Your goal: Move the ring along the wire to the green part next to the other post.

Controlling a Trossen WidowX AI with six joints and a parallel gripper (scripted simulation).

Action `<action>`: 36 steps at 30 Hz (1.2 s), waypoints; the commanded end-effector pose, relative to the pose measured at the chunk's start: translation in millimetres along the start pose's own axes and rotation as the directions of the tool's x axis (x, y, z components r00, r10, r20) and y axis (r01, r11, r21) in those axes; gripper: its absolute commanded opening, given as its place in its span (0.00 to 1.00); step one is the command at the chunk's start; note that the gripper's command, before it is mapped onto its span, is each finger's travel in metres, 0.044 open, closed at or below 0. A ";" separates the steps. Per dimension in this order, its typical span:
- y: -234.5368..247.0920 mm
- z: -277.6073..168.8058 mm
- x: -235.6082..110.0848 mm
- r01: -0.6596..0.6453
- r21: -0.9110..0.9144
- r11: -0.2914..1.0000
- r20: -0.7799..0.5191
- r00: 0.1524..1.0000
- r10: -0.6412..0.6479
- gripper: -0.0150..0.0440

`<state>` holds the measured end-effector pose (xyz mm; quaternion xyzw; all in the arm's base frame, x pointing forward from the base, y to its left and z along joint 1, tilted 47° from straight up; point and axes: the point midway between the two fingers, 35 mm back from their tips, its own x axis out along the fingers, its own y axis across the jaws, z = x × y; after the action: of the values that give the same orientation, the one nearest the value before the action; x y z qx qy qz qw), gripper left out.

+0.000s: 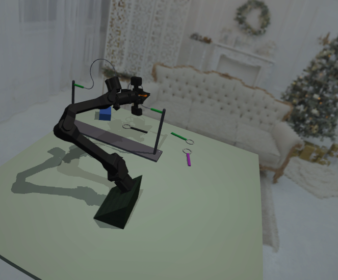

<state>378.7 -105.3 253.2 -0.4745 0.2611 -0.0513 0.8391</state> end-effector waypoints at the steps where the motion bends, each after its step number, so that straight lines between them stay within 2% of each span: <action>1: -6.6 0.4 -2.0 0.006 0.003 1.000 -0.002 1.000 -0.006 0.00; 19: 7.9 3.3 -1.7 -0.134 0.245 0.960 0.046 0.991 0.126 0.00; 36: 32.4 14.1 -4.4 -0.315 0.529 0.788 0.156 0.949 0.274 0.00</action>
<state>376.1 -79.3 238.5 -0.2093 0.2724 0.0157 0.9390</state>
